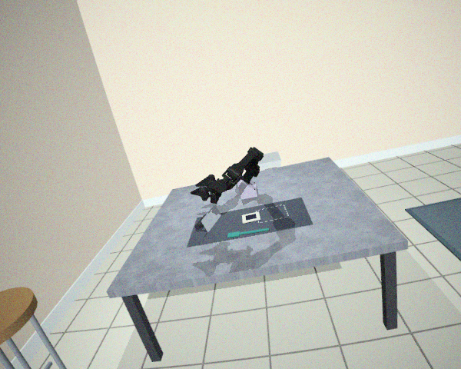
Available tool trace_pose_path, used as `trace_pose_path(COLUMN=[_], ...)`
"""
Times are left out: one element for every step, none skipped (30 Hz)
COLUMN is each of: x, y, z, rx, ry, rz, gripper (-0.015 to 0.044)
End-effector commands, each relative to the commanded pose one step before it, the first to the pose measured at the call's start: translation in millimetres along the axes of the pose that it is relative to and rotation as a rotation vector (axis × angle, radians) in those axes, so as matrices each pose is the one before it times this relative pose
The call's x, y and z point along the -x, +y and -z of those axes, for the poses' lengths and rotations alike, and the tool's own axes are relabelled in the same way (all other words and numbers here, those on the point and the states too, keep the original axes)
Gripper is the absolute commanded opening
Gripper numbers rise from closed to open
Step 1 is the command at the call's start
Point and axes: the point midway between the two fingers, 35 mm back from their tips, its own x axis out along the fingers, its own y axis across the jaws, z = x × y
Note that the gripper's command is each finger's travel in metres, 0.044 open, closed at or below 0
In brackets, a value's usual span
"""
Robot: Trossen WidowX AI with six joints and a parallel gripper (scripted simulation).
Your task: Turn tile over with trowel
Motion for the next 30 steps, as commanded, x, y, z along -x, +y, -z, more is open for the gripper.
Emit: trace_pose_path(x=[-0.78,-2.33,-3.82,-4.52,-4.45,-4.37,-4.29,-4.21,-4.13,-4.05,-3.96,-3.87,-3.78,-3.69,-3.59,-3.49,-3.39,-3.29,-3.19,-3.09,-2.98,-2.87,-2.76,-2.65,-2.54,-2.43,-2.31,-2.2,-2.08,-1.97], y=[0.55,1.66,2.79,3.36,3.36,3.37,3.37,3.37,3.37,3.36,3.36,3.35,3.34,3.33,3.31,3.29,3.28,3.25,3.23,3.21,3.18,3.15,3.12,3.08,3.04,3.0,2.96,2.92,2.87,2.82], z=[-0.54,-1.63,-2.69,-3.18,-3.12,-3.06,-3.0,-2.94,-2.88,-2.82,-2.77,-2.72,-2.66,-2.62,-2.57,-2.52,-2.48,-2.43,-2.39,-2.35,-2.31,-2.27,-2.24,-2.2,-2.17,-2.14,-2.11,-2.08,-2.06,-2.03], rx=[0.0016,0.0048,0.0078,0.0089,0.0084,0.008,0.0075,0.007,0.0065,0.0061,0.0056,0.0051,0.0046,0.0042,0.0037,0.0033,0.0028,0.0024,0.0019,0.0015,0.0011,0.0006,0.0002,-0.0002,-0.0006,-0.001,-0.0014,-0.0017,-0.0021,-0.0025], ry=[-0.00513,-0.01543,-0.02583,-0.03121,-0.0314,-0.03159,-0.03177,-0.03194,-0.03211,-0.03227,-0.03242,-0.03256,-0.03269,-0.03282,-0.03293,-0.03304,-0.03314,-0.03322,-0.0333,-0.03337,-0.03343,-0.03348,-0.03352,-0.03355,-0.03357,-0.03358,-0.03358,-0.03357,-0.03354,-0.03351], rz=[-0.00112,-0.00332,-0.00544,-0.00636,-0.00616,-0.00594,-0.00571,-0.00546,-0.00519,-0.00491,-0.00462,-0.00431,-0.00399,-0.00365,-0.0033,-0.00294,-0.00256,-0.00218,-0.00178,-0.00137,-0.00094,-0.00051,-0.00007,0.00039,0.00085,0.00132,0.00181,0.00229,0.00279,0.0033], gripper=[0.0374,0.0347,0.0321,0.0295,0.0269,0.0242,0.0216,0.019,0.0164,0.0137,0.0111,0.01,0.01,0.01,0.01,0.01,0.01,0.01,0.01,0.01,0.01,0.01,0.01,0.01,0.01,0.01,0.01,0.01,0.01,0.01])
